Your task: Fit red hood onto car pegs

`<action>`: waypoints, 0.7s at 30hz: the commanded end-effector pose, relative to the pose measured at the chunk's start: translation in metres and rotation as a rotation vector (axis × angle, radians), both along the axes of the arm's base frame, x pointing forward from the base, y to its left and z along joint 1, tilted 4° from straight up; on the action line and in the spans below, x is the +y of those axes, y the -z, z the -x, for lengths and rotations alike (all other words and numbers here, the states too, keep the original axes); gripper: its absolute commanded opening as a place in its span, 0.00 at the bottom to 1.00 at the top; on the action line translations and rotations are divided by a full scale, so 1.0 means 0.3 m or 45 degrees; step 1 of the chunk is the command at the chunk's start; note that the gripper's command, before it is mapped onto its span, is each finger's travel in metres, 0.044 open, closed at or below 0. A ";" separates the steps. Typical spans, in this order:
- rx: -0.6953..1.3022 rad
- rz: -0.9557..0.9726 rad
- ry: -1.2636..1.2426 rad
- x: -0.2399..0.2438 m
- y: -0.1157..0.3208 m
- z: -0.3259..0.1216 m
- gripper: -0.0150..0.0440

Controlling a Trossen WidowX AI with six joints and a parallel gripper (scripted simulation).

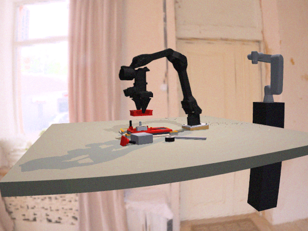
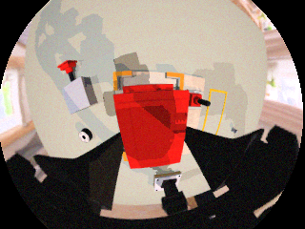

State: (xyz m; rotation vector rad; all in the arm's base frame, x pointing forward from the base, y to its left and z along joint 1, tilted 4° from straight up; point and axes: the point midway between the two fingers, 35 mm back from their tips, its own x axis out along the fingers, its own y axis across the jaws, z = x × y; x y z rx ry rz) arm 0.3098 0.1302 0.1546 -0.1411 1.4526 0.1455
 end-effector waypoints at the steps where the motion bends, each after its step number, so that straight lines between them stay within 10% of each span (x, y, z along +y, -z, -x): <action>1: 0.001 0.005 0.011 -0.002 0.016 -0.004 0.25; 21: 0.001 0.006 0.011 -0.005 0.166 -0.019 0.25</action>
